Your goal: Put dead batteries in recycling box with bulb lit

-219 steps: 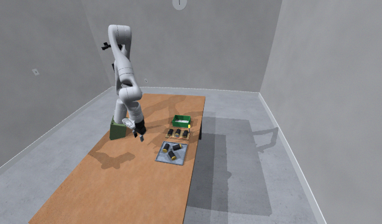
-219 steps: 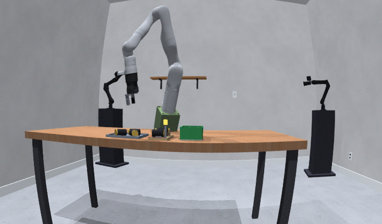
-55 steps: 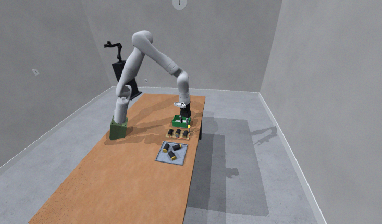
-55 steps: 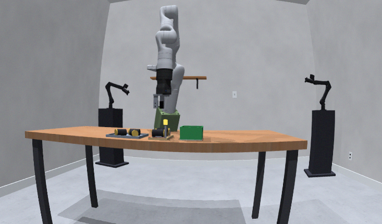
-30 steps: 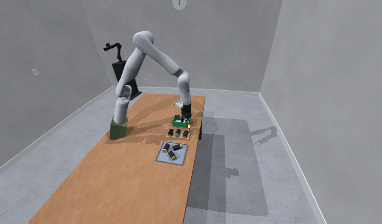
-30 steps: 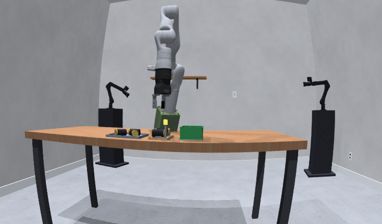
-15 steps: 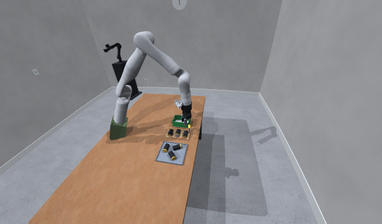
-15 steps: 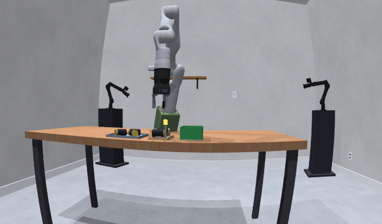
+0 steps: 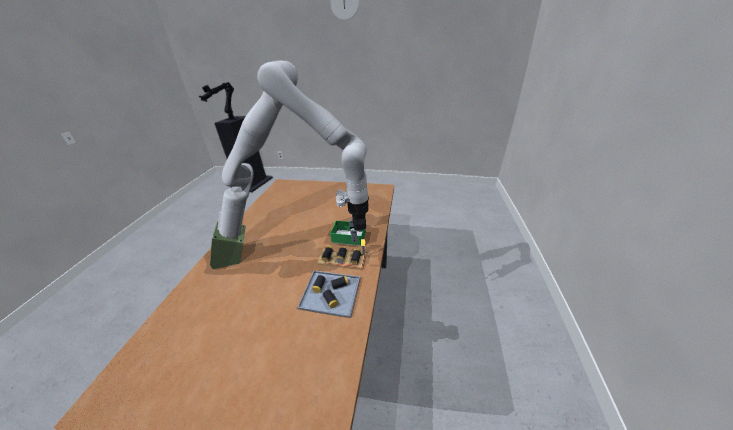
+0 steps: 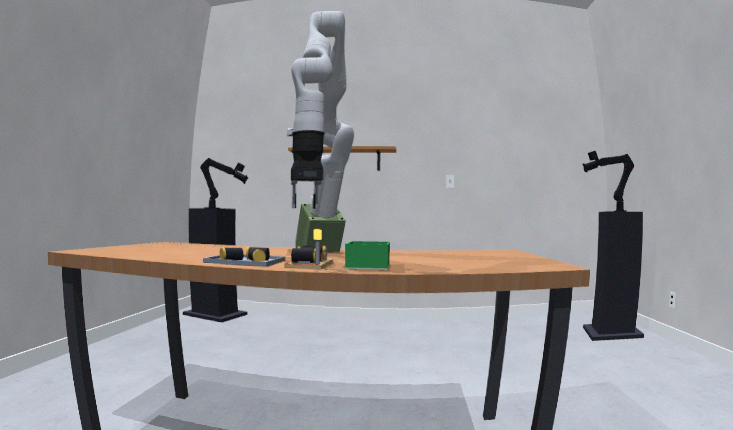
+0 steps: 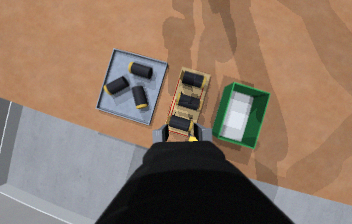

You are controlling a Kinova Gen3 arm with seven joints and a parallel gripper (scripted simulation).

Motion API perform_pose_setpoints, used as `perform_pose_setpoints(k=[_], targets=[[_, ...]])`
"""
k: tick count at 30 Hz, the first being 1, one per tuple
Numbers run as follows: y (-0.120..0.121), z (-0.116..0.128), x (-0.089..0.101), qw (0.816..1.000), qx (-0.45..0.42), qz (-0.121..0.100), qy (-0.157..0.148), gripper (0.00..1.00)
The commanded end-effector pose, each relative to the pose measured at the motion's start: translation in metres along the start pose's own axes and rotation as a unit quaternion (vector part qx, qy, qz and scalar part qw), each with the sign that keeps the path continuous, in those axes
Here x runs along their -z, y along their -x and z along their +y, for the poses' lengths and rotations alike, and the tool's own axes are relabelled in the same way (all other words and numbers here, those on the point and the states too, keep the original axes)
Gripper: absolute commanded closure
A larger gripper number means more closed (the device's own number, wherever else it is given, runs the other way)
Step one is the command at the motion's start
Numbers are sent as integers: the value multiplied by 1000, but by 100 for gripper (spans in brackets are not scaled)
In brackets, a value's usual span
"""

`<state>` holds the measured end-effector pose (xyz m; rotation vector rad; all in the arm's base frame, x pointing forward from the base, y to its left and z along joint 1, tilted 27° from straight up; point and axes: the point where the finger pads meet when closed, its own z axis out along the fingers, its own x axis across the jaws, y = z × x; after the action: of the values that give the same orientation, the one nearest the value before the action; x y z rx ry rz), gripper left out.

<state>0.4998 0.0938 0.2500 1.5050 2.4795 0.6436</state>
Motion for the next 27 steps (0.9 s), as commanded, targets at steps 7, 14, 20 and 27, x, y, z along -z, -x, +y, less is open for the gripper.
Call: perform_pose_setpoints(k=[7, 14, 20, 27], targets=[[-1, 1, 0, 997, -77, 0, 0, 10], [-1, 1, 0, 988, -156, 0, 0, 10], [-1, 1, 0, 980, -200, 0, 0, 10], [-1, 1, 0, 961, -277, 0, 1, 10]])
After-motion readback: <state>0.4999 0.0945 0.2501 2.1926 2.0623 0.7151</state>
